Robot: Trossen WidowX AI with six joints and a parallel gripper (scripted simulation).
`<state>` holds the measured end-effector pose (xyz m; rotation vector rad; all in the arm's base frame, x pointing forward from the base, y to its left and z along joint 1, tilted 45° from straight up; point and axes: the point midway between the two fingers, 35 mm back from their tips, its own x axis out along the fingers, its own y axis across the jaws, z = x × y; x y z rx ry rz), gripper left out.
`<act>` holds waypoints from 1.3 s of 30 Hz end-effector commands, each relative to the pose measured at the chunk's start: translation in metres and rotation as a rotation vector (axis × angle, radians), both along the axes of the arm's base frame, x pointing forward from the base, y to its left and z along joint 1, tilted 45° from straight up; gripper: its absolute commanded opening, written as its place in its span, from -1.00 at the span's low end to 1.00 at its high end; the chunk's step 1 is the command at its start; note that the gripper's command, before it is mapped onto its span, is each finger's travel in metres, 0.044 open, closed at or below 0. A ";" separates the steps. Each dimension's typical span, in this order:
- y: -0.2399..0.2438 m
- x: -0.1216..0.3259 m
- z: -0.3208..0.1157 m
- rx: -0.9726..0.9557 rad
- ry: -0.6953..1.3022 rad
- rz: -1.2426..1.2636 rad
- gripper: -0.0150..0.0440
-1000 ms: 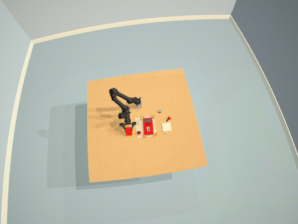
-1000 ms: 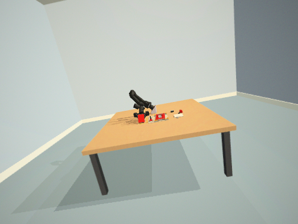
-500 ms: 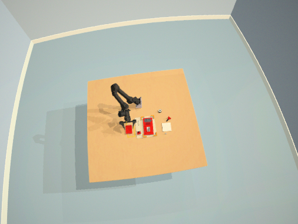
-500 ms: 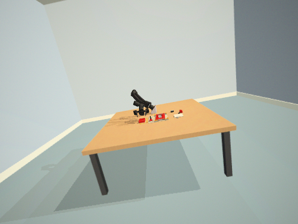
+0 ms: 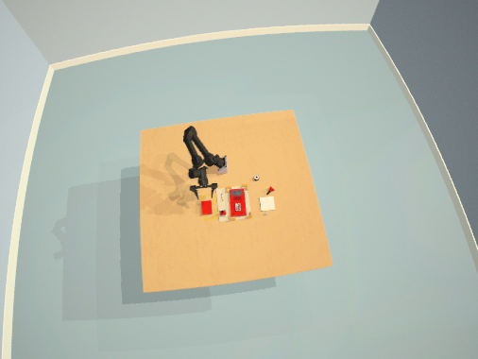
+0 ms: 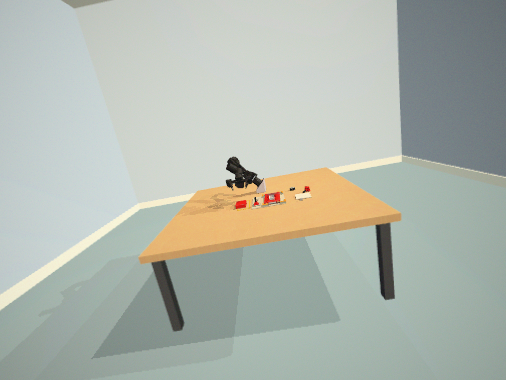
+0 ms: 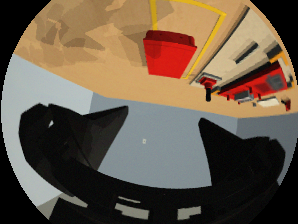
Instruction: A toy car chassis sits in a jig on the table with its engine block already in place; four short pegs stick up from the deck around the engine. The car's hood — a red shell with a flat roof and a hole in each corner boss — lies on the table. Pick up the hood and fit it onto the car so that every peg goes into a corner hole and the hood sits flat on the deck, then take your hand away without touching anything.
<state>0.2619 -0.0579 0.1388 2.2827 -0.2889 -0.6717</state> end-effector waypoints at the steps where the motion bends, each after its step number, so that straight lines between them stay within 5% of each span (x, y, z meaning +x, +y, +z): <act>1: 0.000 0.000 -0.002 -0.004 0.012 0.004 1.00; 7: 0.000 0.000 -0.002 -0.004 0.012 0.004 1.00; 13: 0.000 0.000 -0.002 -0.004 0.012 0.004 0.47; 15: -0.001 0.002 -0.003 -0.061 0.073 0.023 0.64; 19: -0.005 0.012 -0.007 -0.373 0.425 0.166 1.00; 29: -0.013 0.032 -0.013 -1.049 1.300 0.817 1.00; 39: -0.017 0.053 -0.010 -1.424 1.944 1.881 1.00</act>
